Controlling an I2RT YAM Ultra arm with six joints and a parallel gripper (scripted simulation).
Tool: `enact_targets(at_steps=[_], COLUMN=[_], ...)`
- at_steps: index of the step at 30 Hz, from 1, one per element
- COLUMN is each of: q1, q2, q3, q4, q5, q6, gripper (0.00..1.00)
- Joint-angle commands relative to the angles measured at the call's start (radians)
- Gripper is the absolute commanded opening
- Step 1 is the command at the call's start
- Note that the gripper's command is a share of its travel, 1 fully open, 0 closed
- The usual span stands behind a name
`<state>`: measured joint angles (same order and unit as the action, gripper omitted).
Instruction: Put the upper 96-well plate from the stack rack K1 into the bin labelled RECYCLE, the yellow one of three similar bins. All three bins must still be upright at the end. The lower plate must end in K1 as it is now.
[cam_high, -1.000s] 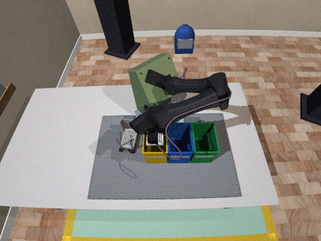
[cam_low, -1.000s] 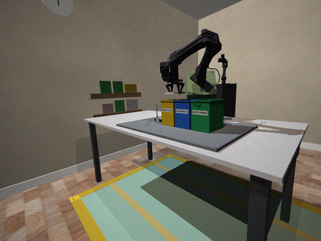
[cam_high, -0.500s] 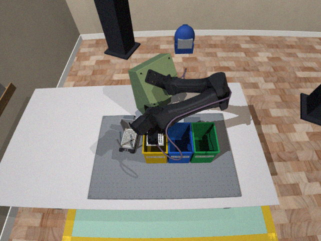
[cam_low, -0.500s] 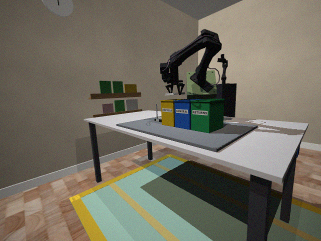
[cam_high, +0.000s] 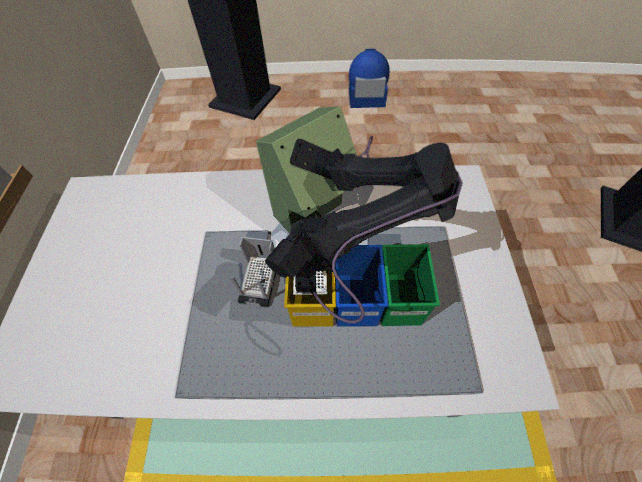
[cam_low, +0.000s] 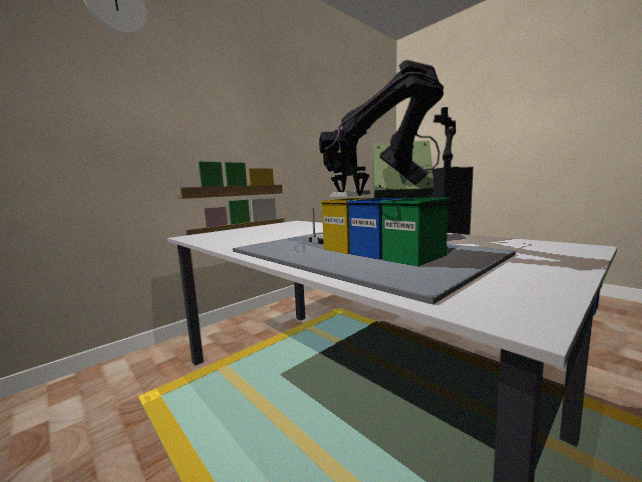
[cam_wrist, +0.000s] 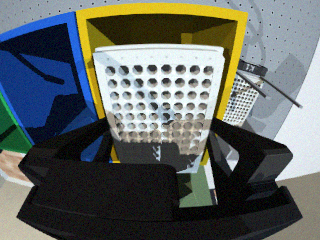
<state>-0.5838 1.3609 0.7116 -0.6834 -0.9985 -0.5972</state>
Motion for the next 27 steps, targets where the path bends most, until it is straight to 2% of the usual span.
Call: enact_targets(at_steps=[1,18,27], q1=[-0.013,-0.01,0.025], q2=[0.018,-0.026,-0.028], q3=[-0.02,-0.03,-0.045], q4=[0.055,0.064,0.113], q5=[-0.003,0.0,0.008], q6=[0.039,0.047,0.09], gripper=[0.0,0.0,0.0])
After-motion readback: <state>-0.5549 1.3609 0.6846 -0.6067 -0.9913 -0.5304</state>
